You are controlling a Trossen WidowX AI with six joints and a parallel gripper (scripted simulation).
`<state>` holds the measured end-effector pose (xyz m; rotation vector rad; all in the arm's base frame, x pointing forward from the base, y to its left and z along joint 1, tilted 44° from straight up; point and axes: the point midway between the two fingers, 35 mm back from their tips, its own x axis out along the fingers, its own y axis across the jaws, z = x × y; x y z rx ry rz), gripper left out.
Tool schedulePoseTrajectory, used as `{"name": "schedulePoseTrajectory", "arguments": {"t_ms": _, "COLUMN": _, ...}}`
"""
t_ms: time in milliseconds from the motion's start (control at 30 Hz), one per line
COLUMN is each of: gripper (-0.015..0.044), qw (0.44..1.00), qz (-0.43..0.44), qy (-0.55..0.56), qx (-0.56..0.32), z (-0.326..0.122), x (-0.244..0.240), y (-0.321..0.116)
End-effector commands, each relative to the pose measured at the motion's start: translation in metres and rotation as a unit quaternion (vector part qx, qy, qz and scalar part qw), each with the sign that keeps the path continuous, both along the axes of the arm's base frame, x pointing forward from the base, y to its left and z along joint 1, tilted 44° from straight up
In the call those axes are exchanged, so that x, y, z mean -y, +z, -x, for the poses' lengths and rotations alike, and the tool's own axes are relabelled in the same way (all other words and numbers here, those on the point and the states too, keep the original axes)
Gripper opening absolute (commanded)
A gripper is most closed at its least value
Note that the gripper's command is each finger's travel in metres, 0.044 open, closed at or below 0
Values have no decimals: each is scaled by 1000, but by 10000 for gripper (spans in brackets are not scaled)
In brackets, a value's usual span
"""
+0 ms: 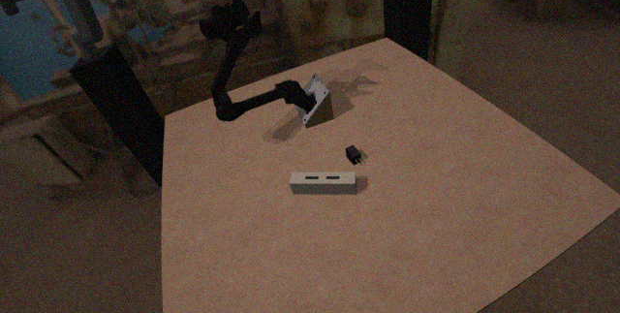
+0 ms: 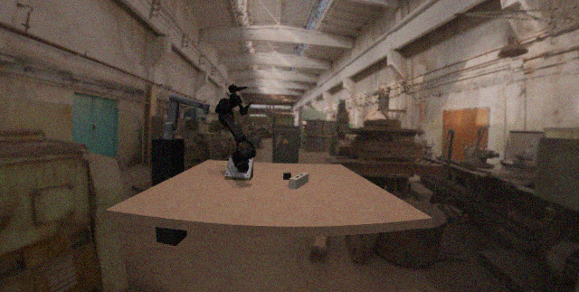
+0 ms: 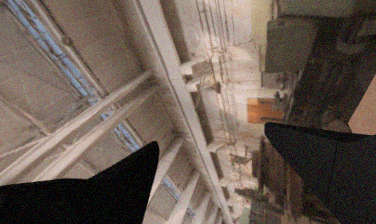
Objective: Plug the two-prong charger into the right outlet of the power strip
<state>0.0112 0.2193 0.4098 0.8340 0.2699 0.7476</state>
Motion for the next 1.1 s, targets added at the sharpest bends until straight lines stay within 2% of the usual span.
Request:
{"name": "schedulePoseTrajectory", "arguments": {"t_ms": 0, "gripper": 440, "qw": 1000, "qz": 11, "qy": -9, "qx": 20, "z": -1, "x": -10, "y": 1}}
{"name": "schedulePoseTrajectory", "arguments": {"t_ms": 500, "gripper": 440, "qw": 990, "qz": 83, "qy": -37, "qx": 105, "z": -9, "x": -58, "y": -12}}
{"name": "schedulePoseTrajectory", "arguments": {"t_ms": 1067, "gripper": 440, "qw": 961, "qz": 212, "qy": -73, "qx": 161, "z": -44, "x": -109, "y": -53}}
